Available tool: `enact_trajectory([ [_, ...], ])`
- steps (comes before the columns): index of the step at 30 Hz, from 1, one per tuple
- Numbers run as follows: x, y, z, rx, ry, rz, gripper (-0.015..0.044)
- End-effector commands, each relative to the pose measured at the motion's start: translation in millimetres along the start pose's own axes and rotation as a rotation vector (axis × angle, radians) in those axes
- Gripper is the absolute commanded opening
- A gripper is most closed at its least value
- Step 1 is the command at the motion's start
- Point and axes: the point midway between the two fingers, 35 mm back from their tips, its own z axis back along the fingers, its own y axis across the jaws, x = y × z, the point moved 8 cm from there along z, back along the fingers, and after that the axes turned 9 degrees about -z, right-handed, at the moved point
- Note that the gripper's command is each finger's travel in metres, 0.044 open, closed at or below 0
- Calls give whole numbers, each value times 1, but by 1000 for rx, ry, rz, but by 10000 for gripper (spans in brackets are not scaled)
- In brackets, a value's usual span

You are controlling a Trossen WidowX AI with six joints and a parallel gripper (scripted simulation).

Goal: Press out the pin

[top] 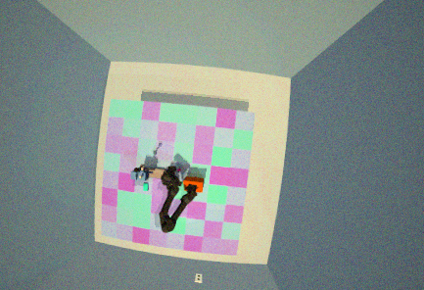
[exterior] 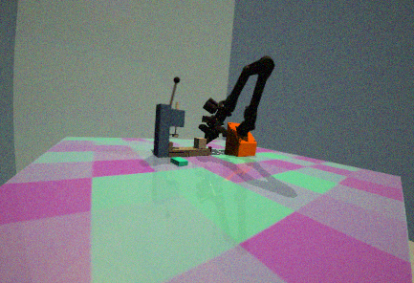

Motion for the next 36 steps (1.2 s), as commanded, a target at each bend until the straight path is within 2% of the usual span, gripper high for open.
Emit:
enact_trajectory([
  [1,6,0,-4,2,-3,-5,30],
  [36,32,4,-34,28,-176,-5,30],
])
